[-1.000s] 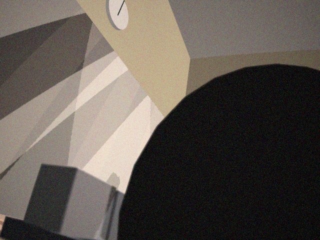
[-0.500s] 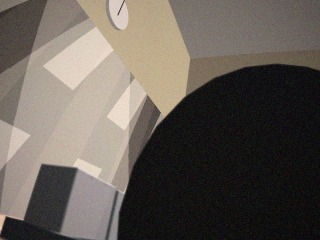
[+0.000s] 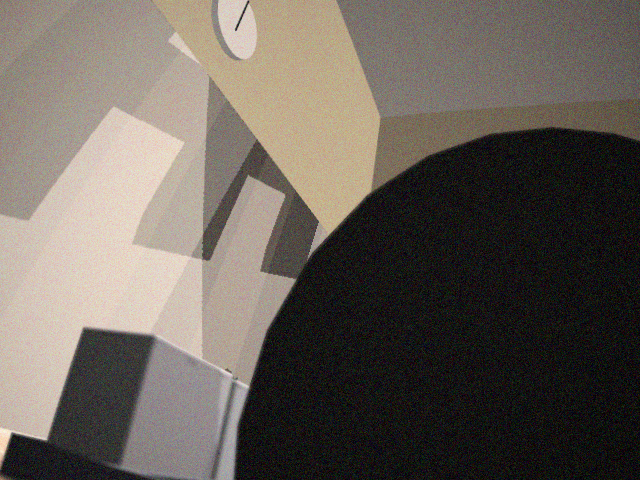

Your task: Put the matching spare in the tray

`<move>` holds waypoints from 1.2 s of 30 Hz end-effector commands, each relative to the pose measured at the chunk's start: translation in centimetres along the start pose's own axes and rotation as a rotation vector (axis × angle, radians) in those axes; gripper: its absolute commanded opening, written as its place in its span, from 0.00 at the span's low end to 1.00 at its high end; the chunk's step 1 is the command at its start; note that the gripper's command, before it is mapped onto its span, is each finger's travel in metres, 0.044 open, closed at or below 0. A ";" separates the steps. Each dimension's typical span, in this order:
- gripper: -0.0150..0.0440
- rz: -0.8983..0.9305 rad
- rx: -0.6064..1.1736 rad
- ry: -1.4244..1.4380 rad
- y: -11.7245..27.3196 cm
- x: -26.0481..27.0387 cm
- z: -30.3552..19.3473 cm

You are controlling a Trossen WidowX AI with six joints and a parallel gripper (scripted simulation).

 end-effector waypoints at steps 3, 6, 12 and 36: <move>0.25 0.005 -0.006 0.010 -0.8 0.3 0.3; 0.25 0.005 -0.005 0.010 -1.0 0.4 0.3; 0.25 0.005 -0.003 0.010 -1.6 0.5 0.3; 1.00 0.004 0.003 0.002 -1.3 0.4 0.0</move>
Point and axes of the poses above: the point midway between the two fingers, 35 mm back from their tips, its own y axis back along the fingers, its own x axis across the jaws, z = x × y, the point moved 3 cm from there along y, back along the fingers, and after that the axes turned 14 degrees about y, right-handed, at the moved point
